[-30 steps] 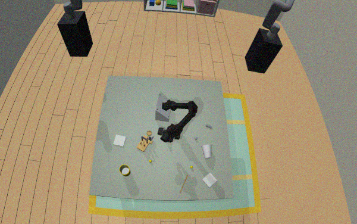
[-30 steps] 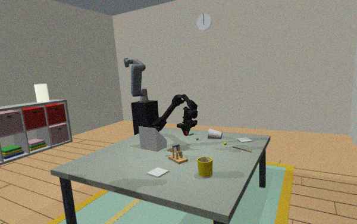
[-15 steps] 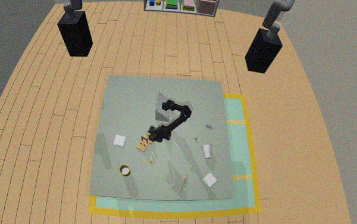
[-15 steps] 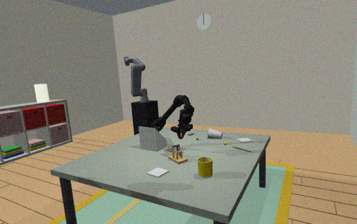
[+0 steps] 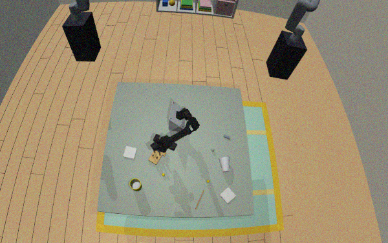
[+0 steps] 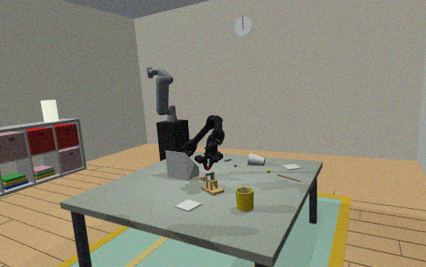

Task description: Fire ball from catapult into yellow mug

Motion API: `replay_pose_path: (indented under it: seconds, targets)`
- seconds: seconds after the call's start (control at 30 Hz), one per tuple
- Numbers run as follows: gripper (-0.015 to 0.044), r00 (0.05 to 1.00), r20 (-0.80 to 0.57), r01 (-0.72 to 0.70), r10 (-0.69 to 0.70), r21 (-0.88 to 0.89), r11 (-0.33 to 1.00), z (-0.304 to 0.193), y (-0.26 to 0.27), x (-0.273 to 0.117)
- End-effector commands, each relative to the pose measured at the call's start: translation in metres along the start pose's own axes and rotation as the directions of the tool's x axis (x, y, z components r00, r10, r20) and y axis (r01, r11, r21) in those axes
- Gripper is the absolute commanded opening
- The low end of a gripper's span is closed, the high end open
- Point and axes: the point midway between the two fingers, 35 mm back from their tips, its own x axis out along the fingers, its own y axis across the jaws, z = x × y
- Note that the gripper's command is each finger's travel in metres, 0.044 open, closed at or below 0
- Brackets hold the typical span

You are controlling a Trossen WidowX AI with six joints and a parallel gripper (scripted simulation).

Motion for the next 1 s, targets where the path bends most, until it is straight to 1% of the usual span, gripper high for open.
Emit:
replay_pose_path:
  seconds: [0.0, 0.2, 0.43, 0.93, 0.97]
  targets:
    - [0.0000, 0.999, -0.031, -0.016, 0.016, 0.018, 1.000, 0.000, -0.018, 0.006]
    - [0.0000, 0.997, -0.058, -0.038, 0.041, 0.045, 0.998, 0.000, -0.038, 0.012]
    - [0.0000, 0.997, -0.059, -0.039, 0.042, 0.045, 0.998, 0.004, -0.039, 0.027]
    - [0.0000, 0.997, -0.059, -0.040, 0.043, 0.045, 0.998, 0.009, -0.038, 0.041]
    - [0.0000, 0.998, -0.053, -0.035, 0.037, 0.037, 0.999, 0.009, -0.038, 0.035]
